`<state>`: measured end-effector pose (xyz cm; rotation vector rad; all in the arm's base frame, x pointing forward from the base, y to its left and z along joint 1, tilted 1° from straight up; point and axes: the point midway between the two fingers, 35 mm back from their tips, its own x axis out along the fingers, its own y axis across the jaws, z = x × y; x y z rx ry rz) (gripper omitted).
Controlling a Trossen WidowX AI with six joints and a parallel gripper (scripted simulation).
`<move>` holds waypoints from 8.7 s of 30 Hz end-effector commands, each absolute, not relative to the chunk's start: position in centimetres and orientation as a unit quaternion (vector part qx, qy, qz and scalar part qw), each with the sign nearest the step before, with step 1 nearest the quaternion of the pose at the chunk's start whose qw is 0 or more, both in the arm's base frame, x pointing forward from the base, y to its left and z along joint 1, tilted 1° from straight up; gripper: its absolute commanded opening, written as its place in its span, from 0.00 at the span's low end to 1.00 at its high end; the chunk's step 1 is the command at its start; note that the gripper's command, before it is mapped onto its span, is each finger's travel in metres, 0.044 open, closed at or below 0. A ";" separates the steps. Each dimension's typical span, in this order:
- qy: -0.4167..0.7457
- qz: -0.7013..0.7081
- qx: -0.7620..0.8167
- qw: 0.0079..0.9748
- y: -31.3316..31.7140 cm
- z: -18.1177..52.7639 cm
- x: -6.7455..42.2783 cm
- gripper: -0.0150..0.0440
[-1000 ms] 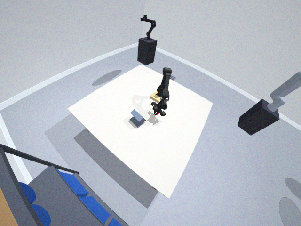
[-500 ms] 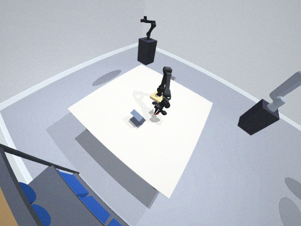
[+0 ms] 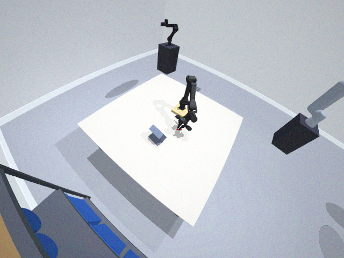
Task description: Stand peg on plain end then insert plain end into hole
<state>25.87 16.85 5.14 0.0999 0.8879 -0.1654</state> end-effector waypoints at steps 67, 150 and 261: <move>0.140 -0.093 0.024 0.985 17.7 5.5 21.1 0.34; 0.073 -0.103 0.026 0.992 17.9 4.5 19.6 0.34; 0.048 -0.110 0.029 0.992 17.8 20.6 19.2 1.00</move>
